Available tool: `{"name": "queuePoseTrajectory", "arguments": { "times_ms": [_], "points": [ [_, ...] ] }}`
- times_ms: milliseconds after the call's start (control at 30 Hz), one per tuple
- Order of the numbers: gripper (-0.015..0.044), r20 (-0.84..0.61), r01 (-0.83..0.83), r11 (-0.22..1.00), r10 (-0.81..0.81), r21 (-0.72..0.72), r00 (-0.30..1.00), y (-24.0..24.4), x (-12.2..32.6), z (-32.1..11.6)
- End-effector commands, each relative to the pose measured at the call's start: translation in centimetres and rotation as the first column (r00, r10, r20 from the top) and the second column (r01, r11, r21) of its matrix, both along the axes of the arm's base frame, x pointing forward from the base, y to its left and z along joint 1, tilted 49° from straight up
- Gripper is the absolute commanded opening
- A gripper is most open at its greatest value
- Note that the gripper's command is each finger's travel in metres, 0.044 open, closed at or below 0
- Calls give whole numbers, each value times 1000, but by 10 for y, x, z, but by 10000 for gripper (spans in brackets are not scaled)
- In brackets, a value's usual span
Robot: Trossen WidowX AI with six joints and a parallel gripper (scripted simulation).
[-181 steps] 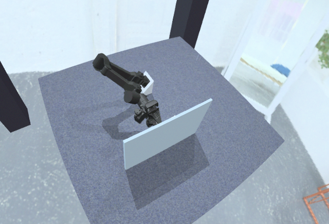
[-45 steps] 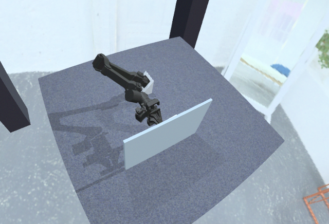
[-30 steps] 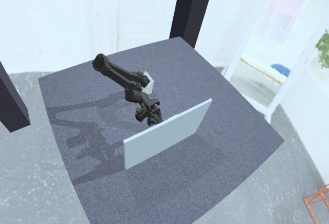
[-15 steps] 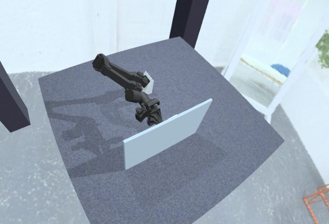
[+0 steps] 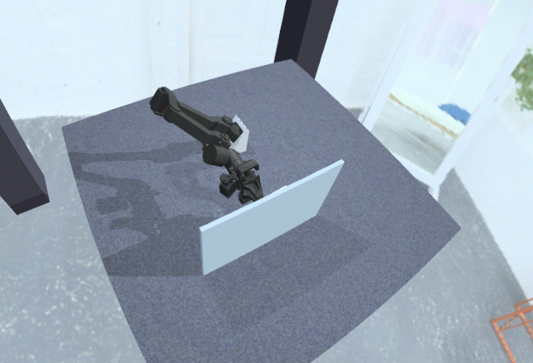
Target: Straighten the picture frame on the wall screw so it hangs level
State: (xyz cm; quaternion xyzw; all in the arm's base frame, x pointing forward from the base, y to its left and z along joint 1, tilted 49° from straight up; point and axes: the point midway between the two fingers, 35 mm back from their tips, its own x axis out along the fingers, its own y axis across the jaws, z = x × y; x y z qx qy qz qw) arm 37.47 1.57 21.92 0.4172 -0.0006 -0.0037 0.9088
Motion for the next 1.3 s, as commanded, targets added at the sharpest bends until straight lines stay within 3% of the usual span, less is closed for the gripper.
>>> {"name": "queuePoseTrajectory", "arguments": {
  "times_ms": [0,1267],
  "points": [
    [0,5,-9,1000,9,0,1000,3,0,1],
    [0,5,-9,1000,9,0,1000,0,0,-3]
  ]
}}
